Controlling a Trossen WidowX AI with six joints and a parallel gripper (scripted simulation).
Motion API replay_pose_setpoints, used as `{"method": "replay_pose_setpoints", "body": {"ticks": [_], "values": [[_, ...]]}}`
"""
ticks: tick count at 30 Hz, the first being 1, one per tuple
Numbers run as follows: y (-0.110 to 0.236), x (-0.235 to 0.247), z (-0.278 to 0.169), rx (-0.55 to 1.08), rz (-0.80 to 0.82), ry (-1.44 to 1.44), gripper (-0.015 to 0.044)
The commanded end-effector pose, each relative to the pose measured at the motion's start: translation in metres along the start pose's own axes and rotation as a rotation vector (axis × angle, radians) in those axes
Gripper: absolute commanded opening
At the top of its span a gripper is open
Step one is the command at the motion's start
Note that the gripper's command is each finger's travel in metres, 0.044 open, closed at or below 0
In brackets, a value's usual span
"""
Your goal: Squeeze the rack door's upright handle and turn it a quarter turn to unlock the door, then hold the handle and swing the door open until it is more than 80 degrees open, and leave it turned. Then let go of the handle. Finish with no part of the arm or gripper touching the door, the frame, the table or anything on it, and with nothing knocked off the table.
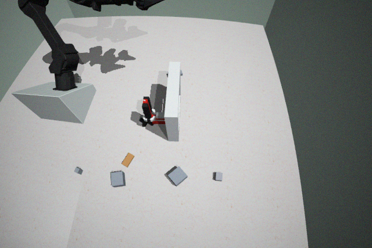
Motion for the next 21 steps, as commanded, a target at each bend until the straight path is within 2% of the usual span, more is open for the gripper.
{"method": "replay_pose_setpoints", "body": {"ticks": [1,4,5,21], "values": [[-0.001,0.0,-0.001,0.004,0.0,0.002,0.0374],[-0.008,-0.003,-0.009,0.063,-0.002,0.022,0.0295],[-0.012,-0.004,-0.012,0.088,-0.002,0.031,0.029],[-0.049,-0.029,-0.073,0.487,0.029,0.118,0.029]]}}
Point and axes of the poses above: the point midway between the two fingers, 35 mm back from their tips, its own y axis back along the fingers, its own x axis across the jaws, z = x × y, the point moved 1 cm from there along y, back along the fingers, and after that the axes turned 5 degrees about -y, right-handed, at the moved point
